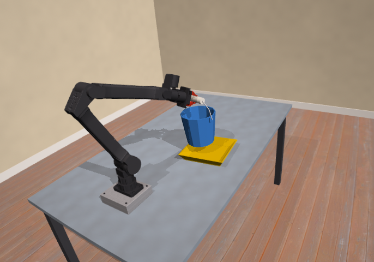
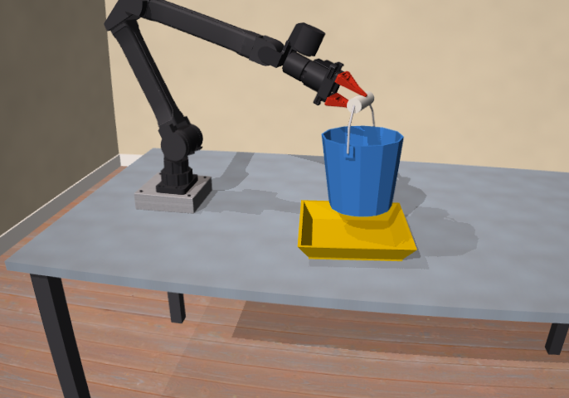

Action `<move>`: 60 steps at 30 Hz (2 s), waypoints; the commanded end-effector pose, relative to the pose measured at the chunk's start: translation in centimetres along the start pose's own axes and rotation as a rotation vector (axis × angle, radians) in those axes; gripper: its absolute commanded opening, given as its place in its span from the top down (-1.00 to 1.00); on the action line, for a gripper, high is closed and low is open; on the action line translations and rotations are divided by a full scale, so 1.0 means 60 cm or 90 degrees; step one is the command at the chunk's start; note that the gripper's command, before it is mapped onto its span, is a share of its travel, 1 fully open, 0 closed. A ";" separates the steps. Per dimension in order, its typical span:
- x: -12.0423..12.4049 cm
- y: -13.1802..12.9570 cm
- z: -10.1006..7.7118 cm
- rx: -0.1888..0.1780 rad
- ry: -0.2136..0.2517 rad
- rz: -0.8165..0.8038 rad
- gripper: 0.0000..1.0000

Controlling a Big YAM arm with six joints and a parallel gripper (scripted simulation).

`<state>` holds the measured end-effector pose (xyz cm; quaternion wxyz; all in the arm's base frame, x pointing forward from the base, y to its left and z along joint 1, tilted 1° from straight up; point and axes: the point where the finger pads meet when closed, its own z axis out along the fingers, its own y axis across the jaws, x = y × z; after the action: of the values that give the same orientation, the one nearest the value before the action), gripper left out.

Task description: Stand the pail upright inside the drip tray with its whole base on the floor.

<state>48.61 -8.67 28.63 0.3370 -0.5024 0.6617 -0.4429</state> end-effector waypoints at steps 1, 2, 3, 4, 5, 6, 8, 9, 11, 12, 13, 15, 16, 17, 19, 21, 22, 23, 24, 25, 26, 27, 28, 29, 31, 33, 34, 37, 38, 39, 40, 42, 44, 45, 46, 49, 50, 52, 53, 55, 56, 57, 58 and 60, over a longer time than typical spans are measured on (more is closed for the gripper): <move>0.015 -0.114 -0.020 0.104 0.007 0.024 0.54; 0.018 -0.115 -0.019 0.105 0.009 0.024 0.54; 0.021 -0.115 -0.019 0.105 0.012 0.025 0.54; 0.025 -0.115 -0.018 0.105 0.014 0.026 0.54; 0.028 -0.115 -0.018 0.105 0.017 0.027 0.54; 0.032 -0.115 -0.018 0.106 0.019 0.028 0.54; 0.039 -0.116 -0.017 0.106 0.024 0.030 0.54; 0.043 -0.116 -0.017 0.107 0.027 0.031 0.54; 0.050 -0.116 -0.016 0.107 0.032 0.032 0.54; 0.053 -0.116 -0.016 0.108 0.034 0.033 0.54; 0.053 -0.116 -0.016 0.108 0.034 0.033 0.54; 0.056 -0.116 -0.016 0.108 0.036 0.034 0.54; 0.059 -0.117 -0.016 0.108 0.038 0.035 0.54; 0.062 -0.117 -0.016 0.108 0.040 0.036 0.54; 0.068 -0.117 -0.015 0.109 0.045 0.037 0.54; 0.075 -0.117 -0.015 0.109 0.050 0.039 0.54; 0.078 -0.117 -0.015 0.110 0.052 0.040 0.54; 0.082 -0.117 -0.015 0.110 0.055 0.041 0.54; 0.086 -0.117 -0.014 0.110 0.057 0.042 0.54; 0.089 -0.118 -0.014 0.111 0.060 0.043 0.54; 0.093 -0.118 -0.014 0.111 0.062 0.043 0.54; 0.097 -0.118 -0.014 0.111 0.065 0.044 0.54; 0.100 -0.118 -0.014 0.111 0.067 0.045 0.54; 0.103 -0.118 -0.014 0.112 0.070 0.046 0.54; 0.103 -0.118 -0.014 0.112 0.070 0.046 0.54; 0.109 -0.118 -0.014 0.112 0.074 0.048 0.54; 0.112 -0.118 -0.014 0.112 0.076 0.048 0.54; 0.117 -0.118 -0.014 0.113 0.082 0.051 0.54; 0.117 -0.118 -0.014 0.113 0.083 0.052 0.54; 0.116 -0.118 -0.014 0.114 0.085 0.054 0.54; 0.116 -0.118 -0.014 0.114 0.086 0.055 0.54; 0.115 -0.118 -0.014 0.114 0.088 0.057 0.54; 0.113 -0.118 -0.014 0.114 0.090 0.059 0.54; 0.112 -0.118 -0.014 0.115 0.091 0.060 0.54; 0.111 -0.118 -0.014 0.115 0.092 0.061 0.54; 0.110 -0.118 -0.014 0.115 0.092 0.061 0.54; 0.110 -0.118 -0.014 0.115 0.092 0.062 0.54; 0.107 -0.118 -0.014 0.115 0.093 0.063 0.54; 0.106 -0.118 -0.014 0.115 0.093 0.063 0.54; 0.104 -0.118 -0.014 0.116 0.093 0.064 0.54; 0.103 -0.118 -0.014 0.116 0.093 0.064 0.54; 0.102 -0.118 -0.014 0.116 0.093 0.065 0.54; 0.100 -0.118 -0.014 0.116 0.093 0.065 0.54; 0.098 -0.118 -0.014 0.116 0.092 0.065 0.54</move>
<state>47.20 -15.54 28.64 0.2994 -0.4362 0.7023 -0.4763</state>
